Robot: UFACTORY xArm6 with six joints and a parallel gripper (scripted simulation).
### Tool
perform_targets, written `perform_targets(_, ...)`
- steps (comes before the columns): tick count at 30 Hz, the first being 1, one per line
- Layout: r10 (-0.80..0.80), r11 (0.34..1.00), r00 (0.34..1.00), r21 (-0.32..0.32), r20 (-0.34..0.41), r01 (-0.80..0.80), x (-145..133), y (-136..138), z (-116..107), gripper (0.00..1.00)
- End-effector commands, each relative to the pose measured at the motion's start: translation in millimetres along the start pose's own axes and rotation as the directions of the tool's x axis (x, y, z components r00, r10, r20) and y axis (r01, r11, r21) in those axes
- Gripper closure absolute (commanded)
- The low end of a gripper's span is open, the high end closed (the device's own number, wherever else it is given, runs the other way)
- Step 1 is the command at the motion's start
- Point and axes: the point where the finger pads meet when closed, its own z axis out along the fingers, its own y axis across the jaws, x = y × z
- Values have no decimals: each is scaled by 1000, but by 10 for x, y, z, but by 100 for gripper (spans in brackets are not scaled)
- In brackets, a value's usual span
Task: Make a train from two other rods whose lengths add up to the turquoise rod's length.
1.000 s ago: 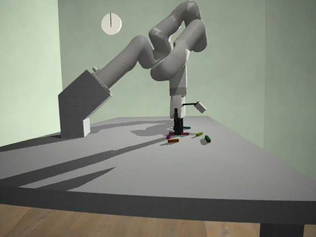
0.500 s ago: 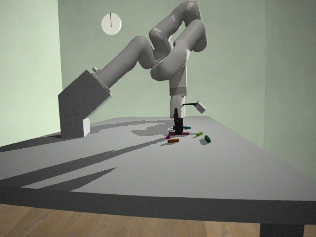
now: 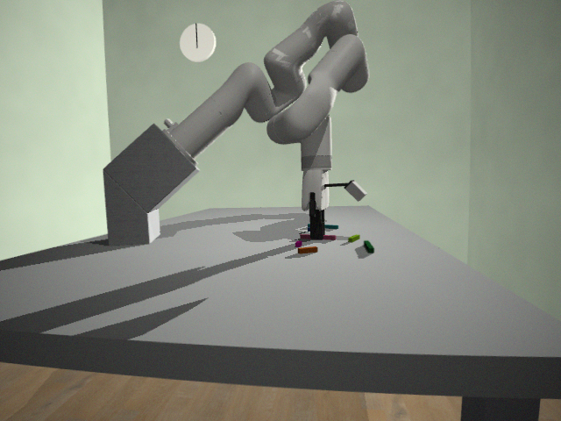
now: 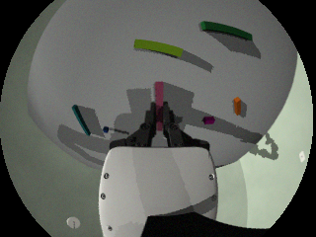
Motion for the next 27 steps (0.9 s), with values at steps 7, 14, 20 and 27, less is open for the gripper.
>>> perform_targets(7,0,1000,1000,0,-1,0,4,0,-3,96)
perform_targets(14,0,1000,1000,0,-1,0,4,0,-6,96)
perform_targets(20,0,1000,1000,0,-1,0,4,0,-131,96)
perform_targets(27,0,1000,1000,0,-1,0,4,0,-372,96)
